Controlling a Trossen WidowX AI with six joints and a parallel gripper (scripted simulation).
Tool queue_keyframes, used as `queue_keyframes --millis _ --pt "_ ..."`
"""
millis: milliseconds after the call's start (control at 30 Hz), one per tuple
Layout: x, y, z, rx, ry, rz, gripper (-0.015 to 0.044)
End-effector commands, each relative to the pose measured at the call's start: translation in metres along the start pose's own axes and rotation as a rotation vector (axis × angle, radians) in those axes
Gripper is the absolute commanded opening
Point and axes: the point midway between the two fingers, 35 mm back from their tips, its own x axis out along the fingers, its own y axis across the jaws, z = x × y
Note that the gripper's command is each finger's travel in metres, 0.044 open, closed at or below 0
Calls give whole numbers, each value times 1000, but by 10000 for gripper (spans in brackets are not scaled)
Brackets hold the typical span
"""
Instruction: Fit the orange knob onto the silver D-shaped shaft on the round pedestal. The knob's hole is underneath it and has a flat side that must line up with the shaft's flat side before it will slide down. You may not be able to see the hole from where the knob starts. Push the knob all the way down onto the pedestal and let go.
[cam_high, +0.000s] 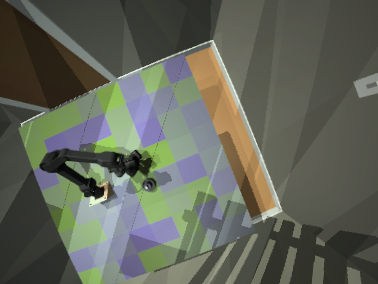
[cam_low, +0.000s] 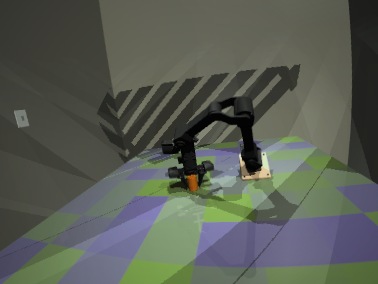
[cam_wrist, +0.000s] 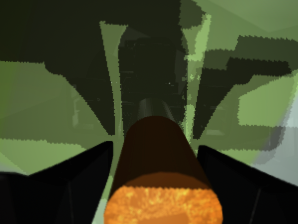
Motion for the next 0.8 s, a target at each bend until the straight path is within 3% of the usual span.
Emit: queue_keyframes --millis 0,200,367,767 --pt "1 0 0 3 4 2 171" --pt "1 0 0 3 4 2 131" --pt "-12 3 2 8 0 3 0" --pt "-76 6 7 43 -9 14 0"
